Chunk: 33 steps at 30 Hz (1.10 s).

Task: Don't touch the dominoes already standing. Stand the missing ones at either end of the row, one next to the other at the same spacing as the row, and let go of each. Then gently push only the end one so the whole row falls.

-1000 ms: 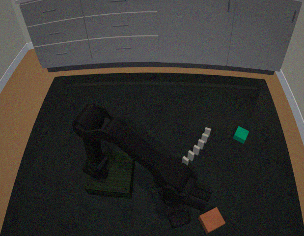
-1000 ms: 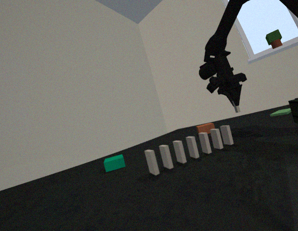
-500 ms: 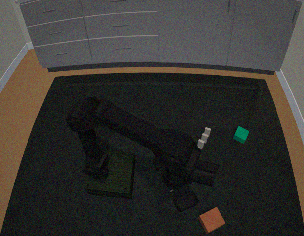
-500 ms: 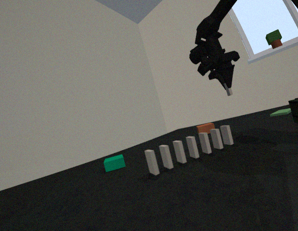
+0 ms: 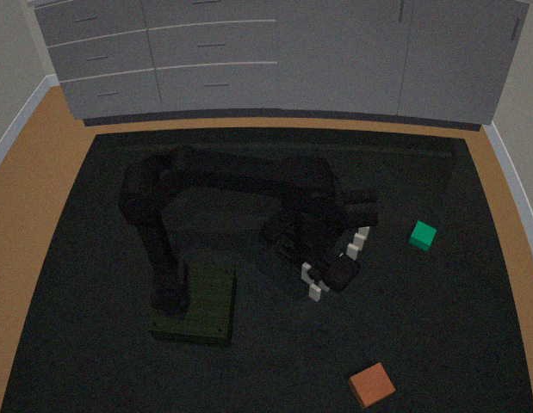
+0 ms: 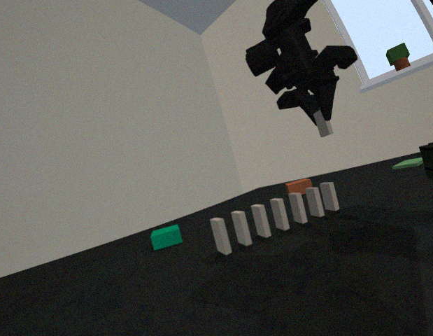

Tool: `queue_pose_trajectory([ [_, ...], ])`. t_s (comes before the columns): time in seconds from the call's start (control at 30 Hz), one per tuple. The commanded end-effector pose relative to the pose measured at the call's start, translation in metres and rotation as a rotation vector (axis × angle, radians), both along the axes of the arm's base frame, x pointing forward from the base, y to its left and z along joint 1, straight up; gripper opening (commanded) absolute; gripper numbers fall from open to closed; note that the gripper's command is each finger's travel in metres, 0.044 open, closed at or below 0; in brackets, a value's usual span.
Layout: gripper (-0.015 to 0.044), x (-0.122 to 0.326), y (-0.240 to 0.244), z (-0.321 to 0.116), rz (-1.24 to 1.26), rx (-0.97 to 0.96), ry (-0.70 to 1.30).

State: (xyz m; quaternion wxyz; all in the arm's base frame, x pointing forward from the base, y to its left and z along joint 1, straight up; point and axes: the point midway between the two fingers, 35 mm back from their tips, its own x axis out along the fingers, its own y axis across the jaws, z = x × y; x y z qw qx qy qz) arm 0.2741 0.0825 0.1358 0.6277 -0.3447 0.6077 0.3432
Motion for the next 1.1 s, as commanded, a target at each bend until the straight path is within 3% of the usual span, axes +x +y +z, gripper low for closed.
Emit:
queue_pose_trajectory([
  [0.0,0.0107,0.0,0.003,-0.012,0.002,-0.001,0.003],
  [0.73,0.0107,0.0,0.003,-0.127,0.002,-0.001,0.003],
  [1.07,0.0107,0.0,0.003,-0.13,0.002,-0.001,0.003],
])
